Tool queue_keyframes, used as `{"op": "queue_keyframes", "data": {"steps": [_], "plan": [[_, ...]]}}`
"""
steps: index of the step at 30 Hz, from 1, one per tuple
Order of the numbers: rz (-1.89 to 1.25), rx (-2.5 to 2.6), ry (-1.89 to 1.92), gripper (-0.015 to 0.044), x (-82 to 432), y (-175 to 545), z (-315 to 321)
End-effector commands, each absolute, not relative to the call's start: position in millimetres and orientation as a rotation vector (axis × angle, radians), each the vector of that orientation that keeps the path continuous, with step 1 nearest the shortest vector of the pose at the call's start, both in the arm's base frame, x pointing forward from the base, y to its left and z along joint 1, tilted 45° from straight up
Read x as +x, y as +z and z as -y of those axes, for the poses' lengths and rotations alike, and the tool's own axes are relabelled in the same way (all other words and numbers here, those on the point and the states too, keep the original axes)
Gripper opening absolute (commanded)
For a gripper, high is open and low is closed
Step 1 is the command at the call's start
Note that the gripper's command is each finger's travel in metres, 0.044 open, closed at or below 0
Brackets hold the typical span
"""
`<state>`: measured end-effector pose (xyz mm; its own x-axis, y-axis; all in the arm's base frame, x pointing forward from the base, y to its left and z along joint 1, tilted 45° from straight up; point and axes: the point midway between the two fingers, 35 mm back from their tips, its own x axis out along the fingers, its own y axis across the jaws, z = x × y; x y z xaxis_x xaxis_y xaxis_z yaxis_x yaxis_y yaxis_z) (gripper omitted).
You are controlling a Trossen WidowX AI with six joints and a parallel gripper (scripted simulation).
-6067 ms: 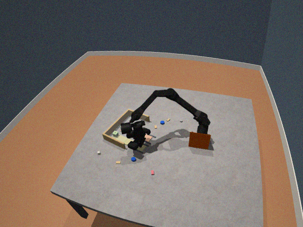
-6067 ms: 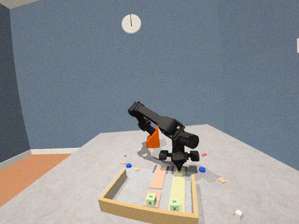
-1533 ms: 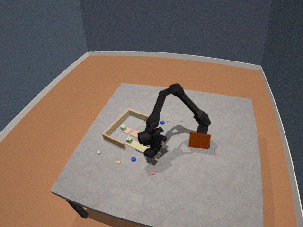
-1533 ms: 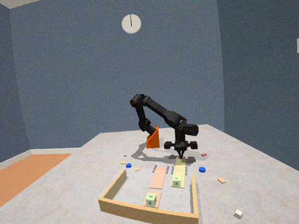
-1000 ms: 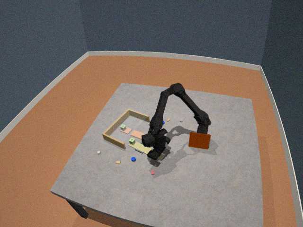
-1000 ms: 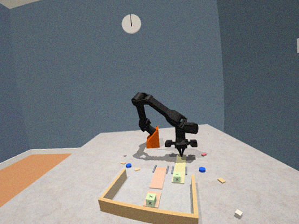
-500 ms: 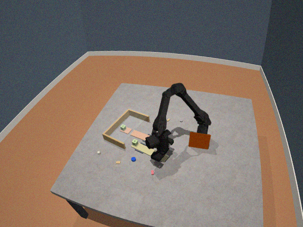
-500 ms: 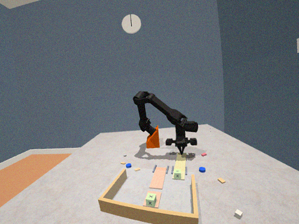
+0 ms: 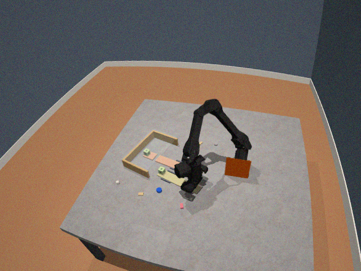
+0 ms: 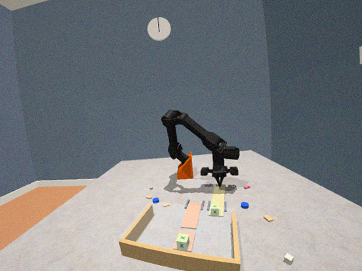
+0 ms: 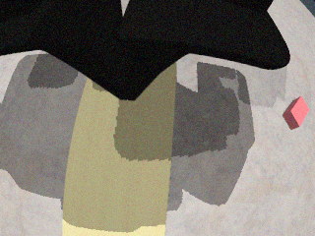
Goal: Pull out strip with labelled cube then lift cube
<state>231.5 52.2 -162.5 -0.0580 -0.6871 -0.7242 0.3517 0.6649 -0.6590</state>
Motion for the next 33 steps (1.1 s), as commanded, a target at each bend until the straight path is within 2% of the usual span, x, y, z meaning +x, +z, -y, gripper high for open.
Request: {"op": "queue_keyframes", "data": {"steps": [1,21,26,33], "plan": [[-1.412,-0.312,-0.882,0.0000,222,-164,-48],[-1.412,-0.312,-0.882,0.0000,222,-164,-48],[-1.411,-0.310,-0.880,0.0000,236,-134,-81],[-1.413,-0.310,-0.881,0.0000,233,-131,-81]]}}
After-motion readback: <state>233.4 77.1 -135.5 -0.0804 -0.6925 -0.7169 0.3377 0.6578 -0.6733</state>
